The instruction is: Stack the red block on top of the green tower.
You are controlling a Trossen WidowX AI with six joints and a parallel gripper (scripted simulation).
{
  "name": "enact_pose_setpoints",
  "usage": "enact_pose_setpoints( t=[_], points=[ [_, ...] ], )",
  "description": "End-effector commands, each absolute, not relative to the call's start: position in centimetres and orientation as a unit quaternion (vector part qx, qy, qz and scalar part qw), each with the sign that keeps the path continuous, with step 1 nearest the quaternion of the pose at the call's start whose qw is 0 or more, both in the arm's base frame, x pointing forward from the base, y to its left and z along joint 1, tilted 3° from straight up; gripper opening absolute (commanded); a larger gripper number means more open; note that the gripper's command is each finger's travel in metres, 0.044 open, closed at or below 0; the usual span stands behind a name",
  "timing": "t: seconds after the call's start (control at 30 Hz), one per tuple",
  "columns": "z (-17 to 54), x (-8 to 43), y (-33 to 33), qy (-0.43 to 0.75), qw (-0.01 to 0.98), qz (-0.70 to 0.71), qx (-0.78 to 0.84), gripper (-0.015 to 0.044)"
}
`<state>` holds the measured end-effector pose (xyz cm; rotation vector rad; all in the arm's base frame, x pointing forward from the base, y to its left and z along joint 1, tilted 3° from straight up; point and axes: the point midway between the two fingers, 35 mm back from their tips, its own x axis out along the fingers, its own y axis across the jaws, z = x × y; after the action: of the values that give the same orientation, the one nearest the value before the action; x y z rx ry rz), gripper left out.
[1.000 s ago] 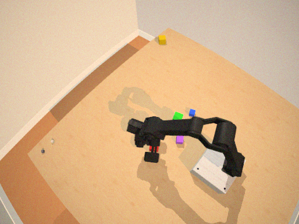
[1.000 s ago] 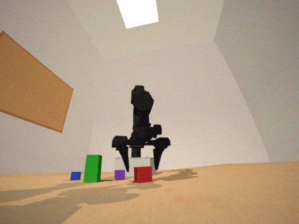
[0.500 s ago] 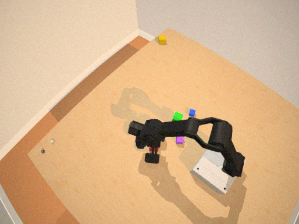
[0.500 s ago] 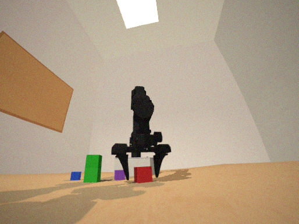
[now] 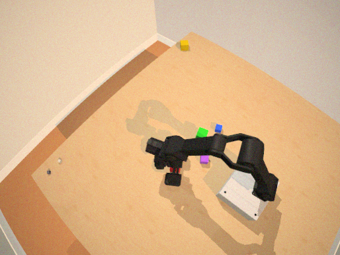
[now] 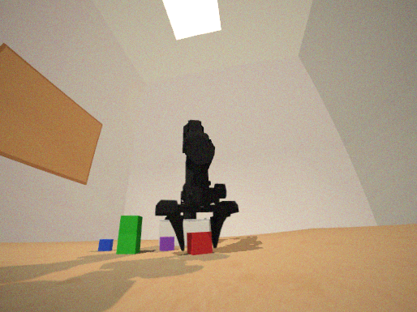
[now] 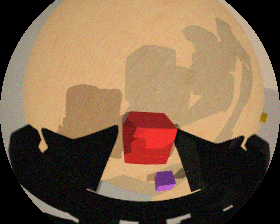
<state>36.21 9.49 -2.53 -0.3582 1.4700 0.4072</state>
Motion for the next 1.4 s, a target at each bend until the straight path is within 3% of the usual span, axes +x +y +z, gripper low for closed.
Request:
enact_pose_setpoints(
  t=[0.0,0.1,0.3,0.47,1.13,1.37],
  points=[
    [-2.5,36.2,9.5,0.662,0.709,0.182,-0.161,0.0256],
    [-2.5,36.2,9.5,0.662,0.709,0.182,-0.161,0.0177],
    [-2.5,36.2,9.5,0.662,0.709,0.182,-0.161,0.0138],
    [-1.1,36.2,9.4,0.662,0.709,0.182,-0.161,0.0006],
    [8.9,35.6,9.0,0.661,0.710,0.182,-0.161,0.0000],
    [9.3,35.6,9.0,0.661,0.710,0.182,-0.161,0.0000]
  ],
)
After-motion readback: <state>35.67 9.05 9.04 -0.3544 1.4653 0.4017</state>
